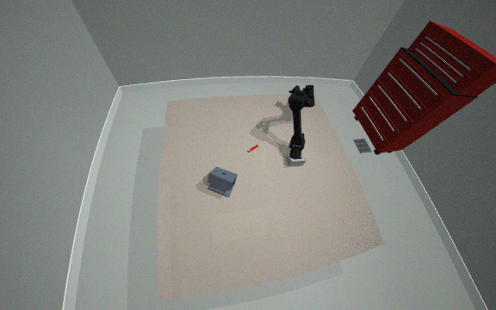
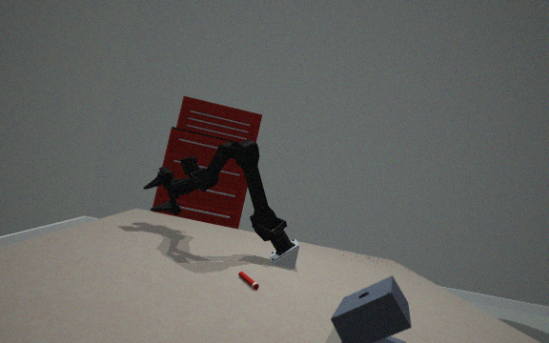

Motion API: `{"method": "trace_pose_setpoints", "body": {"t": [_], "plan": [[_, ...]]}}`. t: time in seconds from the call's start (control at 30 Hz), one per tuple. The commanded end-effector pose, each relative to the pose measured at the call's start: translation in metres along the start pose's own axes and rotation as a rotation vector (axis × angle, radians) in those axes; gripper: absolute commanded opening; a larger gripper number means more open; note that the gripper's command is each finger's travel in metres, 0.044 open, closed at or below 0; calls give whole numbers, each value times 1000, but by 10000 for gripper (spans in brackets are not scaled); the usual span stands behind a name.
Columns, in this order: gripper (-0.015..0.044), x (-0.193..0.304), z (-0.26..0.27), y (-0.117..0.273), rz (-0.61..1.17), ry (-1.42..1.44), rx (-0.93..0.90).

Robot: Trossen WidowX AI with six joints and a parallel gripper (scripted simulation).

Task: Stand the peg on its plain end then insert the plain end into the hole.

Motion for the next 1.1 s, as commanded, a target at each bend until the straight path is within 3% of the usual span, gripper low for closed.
{"method": "trace_pose_setpoints", "body": {"t": [0.0,1.07], "plan": [[440,2,5,-11,4,8,-15],[440,71,48,-98,154,22,-134]]}}
Point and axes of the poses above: the point midway between the two fingers, 35 mm back from their tips, its own y axis back along the fingers, its own z axis across the jaws, x = y × z, the point moved 3 cm from there along y, back along the fingers, and after that the axes turned 5 degrees about y, right-handed, at the moved point
